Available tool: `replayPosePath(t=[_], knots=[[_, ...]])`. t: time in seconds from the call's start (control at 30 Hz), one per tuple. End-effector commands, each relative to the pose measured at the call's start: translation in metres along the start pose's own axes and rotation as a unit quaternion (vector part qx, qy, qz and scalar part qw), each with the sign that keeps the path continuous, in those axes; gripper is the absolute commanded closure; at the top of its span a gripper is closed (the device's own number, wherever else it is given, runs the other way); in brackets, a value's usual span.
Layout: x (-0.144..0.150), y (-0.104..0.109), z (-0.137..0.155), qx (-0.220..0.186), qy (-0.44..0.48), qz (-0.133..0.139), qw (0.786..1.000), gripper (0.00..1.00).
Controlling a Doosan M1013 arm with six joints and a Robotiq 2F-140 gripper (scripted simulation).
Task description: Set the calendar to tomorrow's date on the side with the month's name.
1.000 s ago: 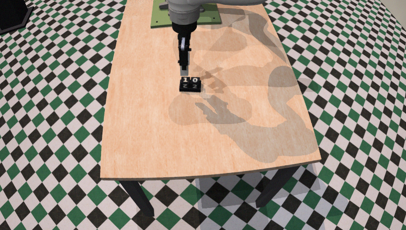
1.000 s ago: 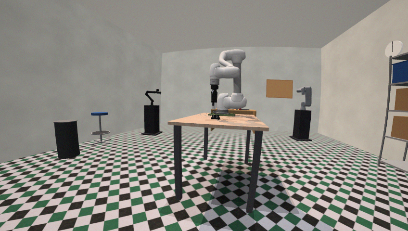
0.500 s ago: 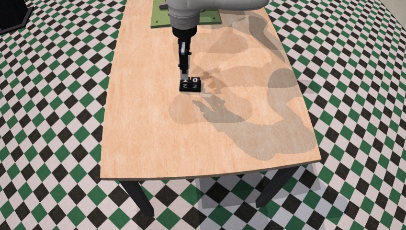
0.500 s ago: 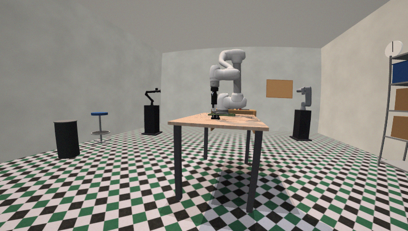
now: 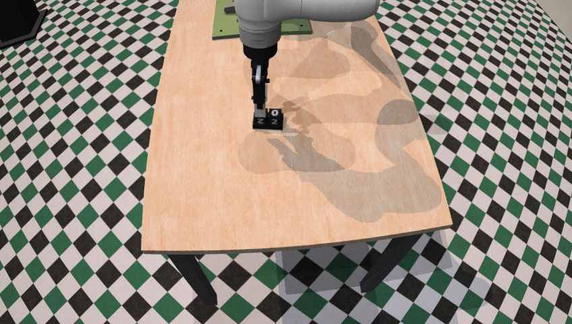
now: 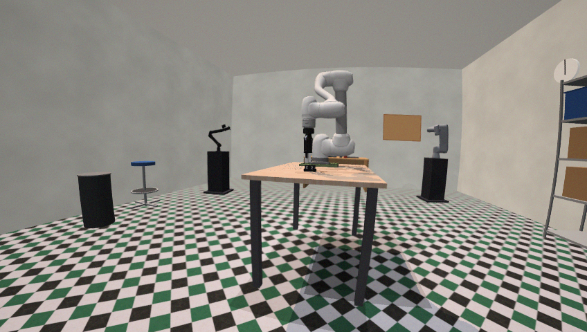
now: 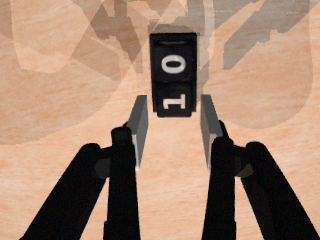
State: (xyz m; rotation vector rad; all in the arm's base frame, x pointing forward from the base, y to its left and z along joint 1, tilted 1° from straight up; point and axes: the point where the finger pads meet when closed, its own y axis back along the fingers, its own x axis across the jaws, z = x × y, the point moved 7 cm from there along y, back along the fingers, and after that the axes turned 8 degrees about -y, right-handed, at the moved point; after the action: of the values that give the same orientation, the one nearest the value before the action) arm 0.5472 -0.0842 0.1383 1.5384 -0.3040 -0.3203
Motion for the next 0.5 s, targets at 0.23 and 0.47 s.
replayPosePath(t=[0.23,0.47], knots=[[0.0000,-0.0059,-0.0001,0.000,0.000,0.000,1.000,0.71],[0.0000,-0.0069,-0.0001,0.000,0.000,0.000,1.000,0.71]])
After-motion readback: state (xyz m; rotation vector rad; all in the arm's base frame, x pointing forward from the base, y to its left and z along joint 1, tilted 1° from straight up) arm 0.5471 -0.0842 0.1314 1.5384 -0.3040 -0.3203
